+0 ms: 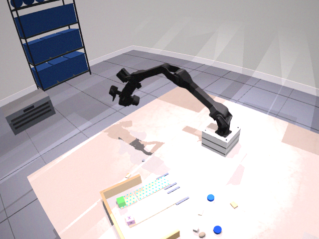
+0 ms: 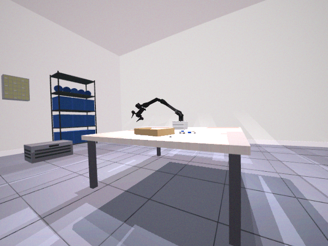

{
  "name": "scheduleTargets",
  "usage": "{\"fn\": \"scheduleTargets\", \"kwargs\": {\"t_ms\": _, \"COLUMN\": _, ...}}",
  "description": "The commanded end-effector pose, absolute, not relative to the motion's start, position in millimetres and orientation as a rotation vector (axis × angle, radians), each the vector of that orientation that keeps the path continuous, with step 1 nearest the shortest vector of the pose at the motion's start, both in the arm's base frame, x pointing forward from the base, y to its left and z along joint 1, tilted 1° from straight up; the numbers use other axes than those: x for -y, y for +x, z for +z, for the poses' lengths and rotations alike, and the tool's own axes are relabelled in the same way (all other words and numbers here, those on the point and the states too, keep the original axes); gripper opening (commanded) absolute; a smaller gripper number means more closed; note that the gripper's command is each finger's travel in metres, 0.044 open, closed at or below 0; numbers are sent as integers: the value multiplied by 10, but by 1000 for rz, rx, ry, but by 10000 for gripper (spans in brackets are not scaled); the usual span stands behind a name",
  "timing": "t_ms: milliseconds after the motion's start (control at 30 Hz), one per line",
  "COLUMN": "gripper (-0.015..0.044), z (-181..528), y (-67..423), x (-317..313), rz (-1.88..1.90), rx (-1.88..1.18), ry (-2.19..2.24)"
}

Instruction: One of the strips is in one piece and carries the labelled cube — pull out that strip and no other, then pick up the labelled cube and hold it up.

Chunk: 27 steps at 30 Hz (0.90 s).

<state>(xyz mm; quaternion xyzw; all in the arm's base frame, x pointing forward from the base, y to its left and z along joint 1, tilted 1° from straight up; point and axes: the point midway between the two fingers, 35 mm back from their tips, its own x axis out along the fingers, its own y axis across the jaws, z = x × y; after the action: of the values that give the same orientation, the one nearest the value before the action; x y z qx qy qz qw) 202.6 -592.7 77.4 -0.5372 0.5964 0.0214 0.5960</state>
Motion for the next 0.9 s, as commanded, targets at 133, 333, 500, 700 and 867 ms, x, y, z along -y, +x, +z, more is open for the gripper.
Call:
{"fn": "scheduleTargets", "kwargs": {"t_ms": 133, "gripper": 400, "z": 963, "y": 2539, "x": 5552, "rz": -7, "rx": -1305, "ry": -1191}}
{"fn": "scheduleTargets", "kwargs": {"t_ms": 333, "gripper": 400, "z": 1196, "y": 3145, "x": 4913, "rz": -72, "rx": -1195, "ry": -1097}}
{"fn": "scheduleTargets", "kwargs": {"t_ms": 500, "gripper": 400, "z": 1380, "y": 3556, "x": 4196, "rz": -133, "rx": -1108, "ry": -993}}
{"fn": "scheduleTargets", "kwargs": {"t_ms": 700, "gripper": 400, "z": 1515, "y": 3855, "x": 3368, "rz": -167, "rx": -992, "ry": -863}}
{"fn": "scheduleTargets", "kwargs": {"t_ms": 867, "gripper": 400, "z": 1587, "y": 4004, "x": 2493, "rz": -160, "rx": -865, "ry": -705}}
